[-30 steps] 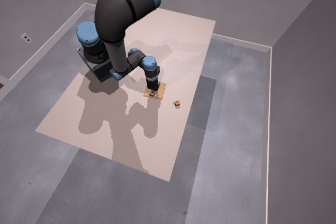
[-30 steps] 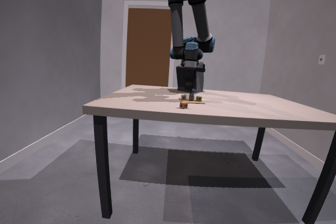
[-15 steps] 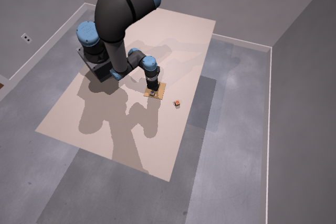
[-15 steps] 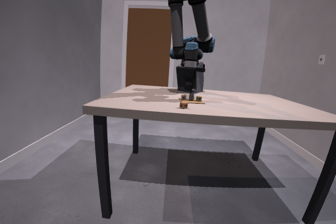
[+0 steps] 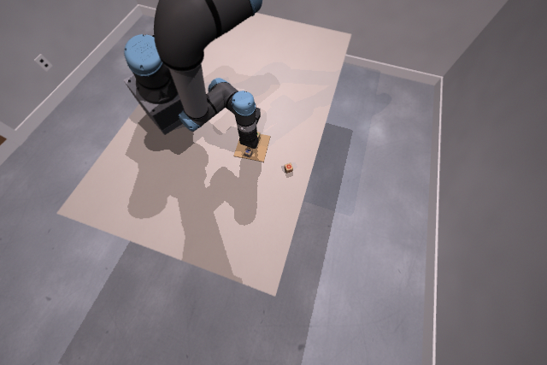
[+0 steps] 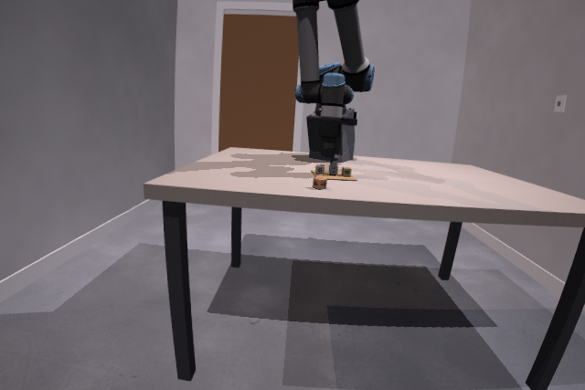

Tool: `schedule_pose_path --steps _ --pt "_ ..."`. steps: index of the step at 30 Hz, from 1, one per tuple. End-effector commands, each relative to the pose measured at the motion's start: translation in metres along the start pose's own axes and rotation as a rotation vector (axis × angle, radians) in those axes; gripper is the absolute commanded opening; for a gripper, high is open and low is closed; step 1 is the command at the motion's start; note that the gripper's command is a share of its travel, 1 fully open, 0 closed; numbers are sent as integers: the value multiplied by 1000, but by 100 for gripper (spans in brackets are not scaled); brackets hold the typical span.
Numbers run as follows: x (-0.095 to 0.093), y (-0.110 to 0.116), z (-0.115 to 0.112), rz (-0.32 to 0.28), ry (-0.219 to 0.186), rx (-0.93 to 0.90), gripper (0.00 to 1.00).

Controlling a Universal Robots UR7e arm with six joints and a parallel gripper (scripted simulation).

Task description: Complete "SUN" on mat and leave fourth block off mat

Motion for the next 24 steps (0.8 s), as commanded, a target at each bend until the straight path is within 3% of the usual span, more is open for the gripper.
schedule_pose_path --steps 1,24 --pt "0 0 0 0 1 0 57" --pt "-4 0 0 0 1 0 57"
Point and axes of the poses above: the point where the finger pads meet when closed, its own x axis back along the fingers, its own z axis across the jaws, y = z × x, the point moved 1 cm from there along x, back along the fingers, and after that the axes turned 6 degrees about x, right-handed, at the moved point
